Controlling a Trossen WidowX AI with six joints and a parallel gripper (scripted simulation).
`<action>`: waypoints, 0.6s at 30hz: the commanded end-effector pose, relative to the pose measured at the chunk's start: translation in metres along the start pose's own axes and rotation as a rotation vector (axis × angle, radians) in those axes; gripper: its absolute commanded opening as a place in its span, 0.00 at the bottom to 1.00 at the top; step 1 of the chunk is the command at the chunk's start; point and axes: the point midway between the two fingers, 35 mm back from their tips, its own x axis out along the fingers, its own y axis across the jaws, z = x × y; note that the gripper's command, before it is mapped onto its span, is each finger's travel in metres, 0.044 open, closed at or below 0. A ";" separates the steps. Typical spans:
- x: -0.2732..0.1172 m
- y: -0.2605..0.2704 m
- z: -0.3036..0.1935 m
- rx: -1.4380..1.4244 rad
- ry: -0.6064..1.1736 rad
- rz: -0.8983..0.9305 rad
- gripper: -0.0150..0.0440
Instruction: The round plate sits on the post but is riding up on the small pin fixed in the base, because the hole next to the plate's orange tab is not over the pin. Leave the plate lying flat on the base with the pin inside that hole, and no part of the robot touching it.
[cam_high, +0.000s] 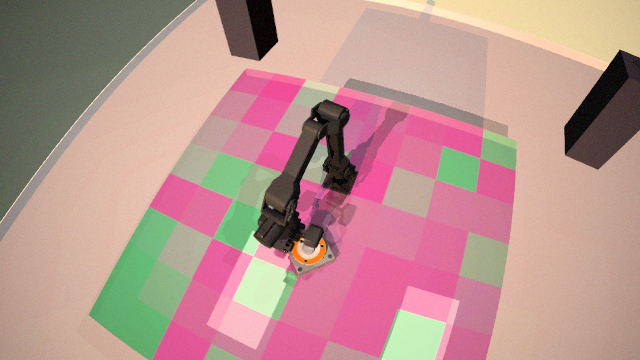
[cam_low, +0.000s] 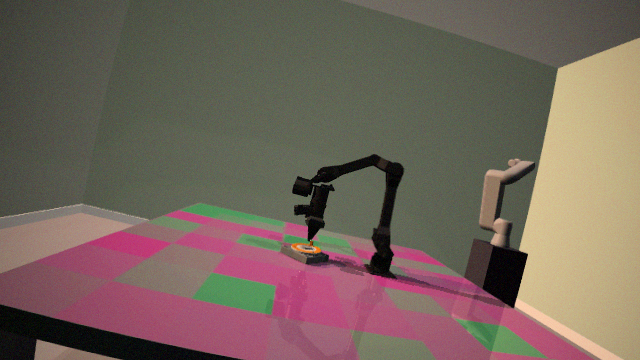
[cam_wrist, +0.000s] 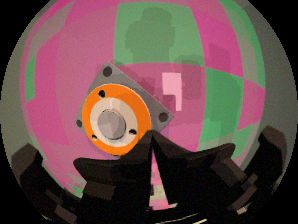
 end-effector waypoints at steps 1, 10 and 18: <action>0.003 0.001 -0.008 -0.005 0.016 0.001 0.25; 0.002 0.003 -0.012 -0.005 0.016 0.001 0.25; 0.002 0.005 -0.016 -0.005 0.016 0.001 0.25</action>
